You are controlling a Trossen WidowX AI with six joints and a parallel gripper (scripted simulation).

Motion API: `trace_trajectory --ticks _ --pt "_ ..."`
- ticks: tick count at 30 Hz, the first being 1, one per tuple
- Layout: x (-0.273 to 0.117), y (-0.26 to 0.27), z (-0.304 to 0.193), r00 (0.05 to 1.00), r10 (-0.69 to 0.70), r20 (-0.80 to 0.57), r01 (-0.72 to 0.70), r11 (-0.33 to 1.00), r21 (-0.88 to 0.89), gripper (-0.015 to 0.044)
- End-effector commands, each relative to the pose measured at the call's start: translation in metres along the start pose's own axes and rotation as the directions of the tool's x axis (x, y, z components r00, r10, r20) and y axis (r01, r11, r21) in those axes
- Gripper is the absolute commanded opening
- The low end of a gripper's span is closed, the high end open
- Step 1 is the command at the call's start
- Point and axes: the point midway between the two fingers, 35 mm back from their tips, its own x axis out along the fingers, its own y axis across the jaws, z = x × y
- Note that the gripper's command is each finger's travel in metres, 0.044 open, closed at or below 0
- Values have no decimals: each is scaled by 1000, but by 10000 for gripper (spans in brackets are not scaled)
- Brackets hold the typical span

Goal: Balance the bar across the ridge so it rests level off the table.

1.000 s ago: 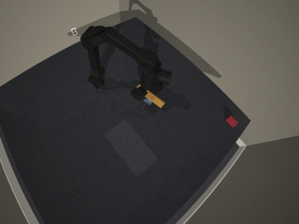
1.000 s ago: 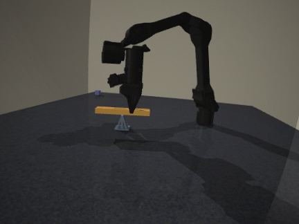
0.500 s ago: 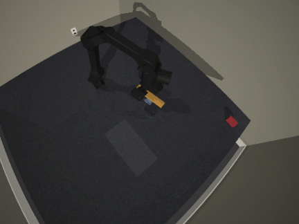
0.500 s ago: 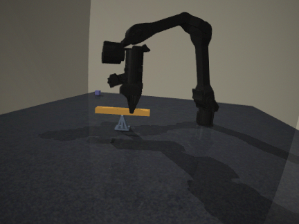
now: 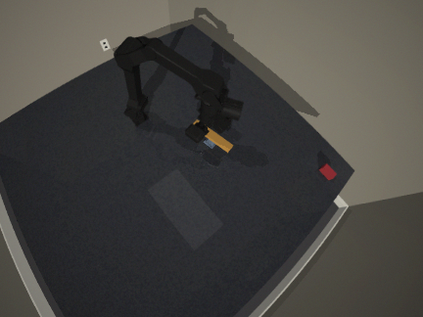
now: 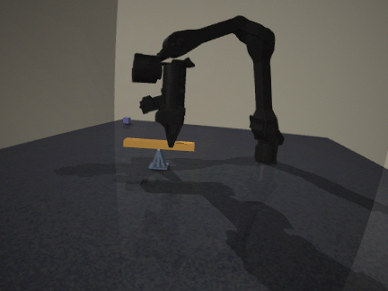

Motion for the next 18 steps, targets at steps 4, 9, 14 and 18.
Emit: trace_trajectory --ticks 4,9,14,18 --pt "0 0 0 1000 0 0 0 1000 0 131" --pt "0 0 0 1000 0 0 0 1000 0 167" --pt "0 0 0 1000 0 0 0 1000 0 167" --pt "0 0 0 1000 0 0 0 1000 0 167"
